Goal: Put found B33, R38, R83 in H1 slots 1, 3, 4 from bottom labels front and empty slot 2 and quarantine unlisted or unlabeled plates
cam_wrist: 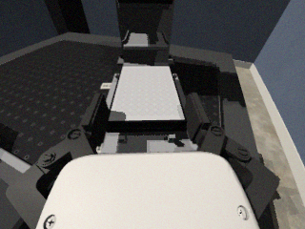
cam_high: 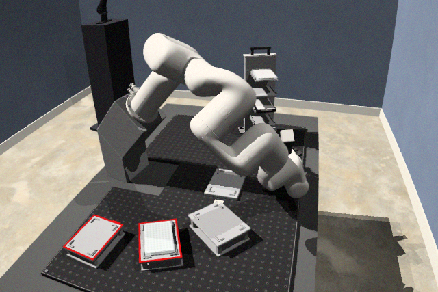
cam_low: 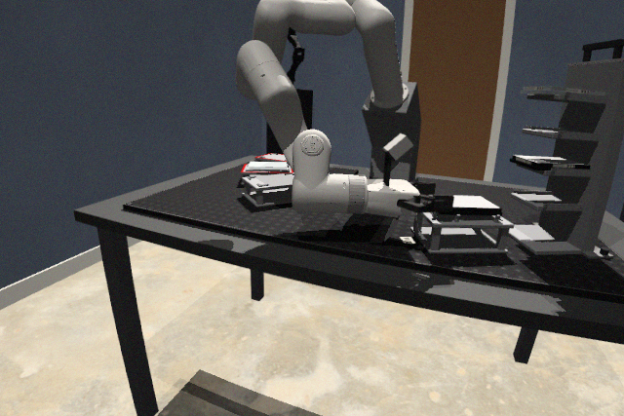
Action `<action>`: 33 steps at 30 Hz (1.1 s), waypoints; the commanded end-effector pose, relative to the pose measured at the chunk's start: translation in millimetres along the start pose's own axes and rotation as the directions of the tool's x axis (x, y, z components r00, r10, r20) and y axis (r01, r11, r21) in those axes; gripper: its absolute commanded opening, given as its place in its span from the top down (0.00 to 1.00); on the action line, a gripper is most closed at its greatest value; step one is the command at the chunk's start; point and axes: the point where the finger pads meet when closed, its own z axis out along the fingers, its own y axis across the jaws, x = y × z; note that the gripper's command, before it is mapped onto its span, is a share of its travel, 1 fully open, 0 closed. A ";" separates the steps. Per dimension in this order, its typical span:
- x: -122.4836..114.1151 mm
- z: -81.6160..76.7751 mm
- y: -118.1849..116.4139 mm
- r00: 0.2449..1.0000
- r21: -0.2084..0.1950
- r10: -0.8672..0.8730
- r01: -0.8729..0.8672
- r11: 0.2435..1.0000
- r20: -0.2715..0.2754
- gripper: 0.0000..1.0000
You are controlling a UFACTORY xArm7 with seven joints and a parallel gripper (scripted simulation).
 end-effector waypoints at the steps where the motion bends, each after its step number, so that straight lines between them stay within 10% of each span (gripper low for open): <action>1: -0.3 0.1 0.7 1.000 0.001 -0.002 0.002 1.000 0.000 1.00; 33: -9.6 0.1 0.8 1.000 0.001 -0.002 0.002 1.000 0.000 1.00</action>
